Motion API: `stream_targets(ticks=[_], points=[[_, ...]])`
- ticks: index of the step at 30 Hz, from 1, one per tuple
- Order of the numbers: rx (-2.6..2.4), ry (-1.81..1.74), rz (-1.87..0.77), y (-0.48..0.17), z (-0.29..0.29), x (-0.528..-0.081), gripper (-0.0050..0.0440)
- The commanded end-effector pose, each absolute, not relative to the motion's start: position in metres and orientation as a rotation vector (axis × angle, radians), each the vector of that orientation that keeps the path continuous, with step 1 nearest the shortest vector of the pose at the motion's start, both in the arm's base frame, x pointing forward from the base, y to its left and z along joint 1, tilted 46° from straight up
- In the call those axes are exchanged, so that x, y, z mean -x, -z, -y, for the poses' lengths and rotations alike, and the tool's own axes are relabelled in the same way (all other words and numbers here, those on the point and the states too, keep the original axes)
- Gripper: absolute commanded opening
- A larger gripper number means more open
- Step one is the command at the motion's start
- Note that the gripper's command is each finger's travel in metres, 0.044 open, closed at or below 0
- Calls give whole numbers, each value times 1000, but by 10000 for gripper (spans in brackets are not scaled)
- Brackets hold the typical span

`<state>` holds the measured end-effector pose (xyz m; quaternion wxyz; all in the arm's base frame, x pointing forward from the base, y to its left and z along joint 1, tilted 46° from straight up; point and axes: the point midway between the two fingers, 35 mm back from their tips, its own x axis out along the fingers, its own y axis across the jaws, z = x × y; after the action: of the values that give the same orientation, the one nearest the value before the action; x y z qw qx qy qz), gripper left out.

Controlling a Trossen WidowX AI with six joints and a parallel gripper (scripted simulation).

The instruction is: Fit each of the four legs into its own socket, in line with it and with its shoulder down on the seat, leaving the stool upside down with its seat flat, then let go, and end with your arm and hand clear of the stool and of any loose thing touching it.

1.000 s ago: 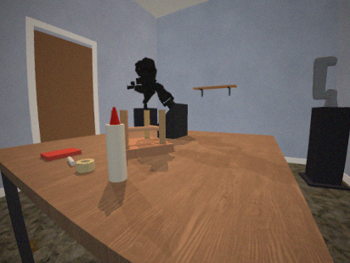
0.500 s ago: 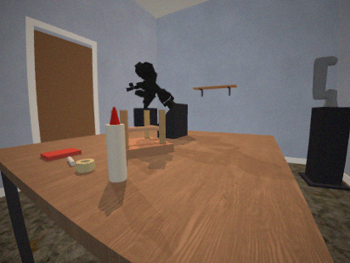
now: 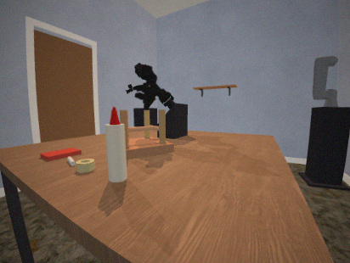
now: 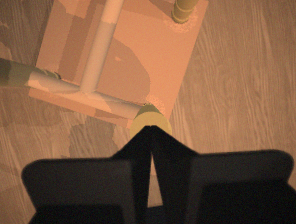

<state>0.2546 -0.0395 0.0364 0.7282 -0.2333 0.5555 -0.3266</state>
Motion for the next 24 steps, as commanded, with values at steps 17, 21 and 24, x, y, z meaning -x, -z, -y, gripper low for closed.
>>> stream_targets(ticks=[17, 21, 24], points=[[525, 719, -1230, -27, 49, -252, 0], [525, 719, -1230, -27, 49, -252, 0], [525, 719, -1230, -27, 49, -252, 0]])
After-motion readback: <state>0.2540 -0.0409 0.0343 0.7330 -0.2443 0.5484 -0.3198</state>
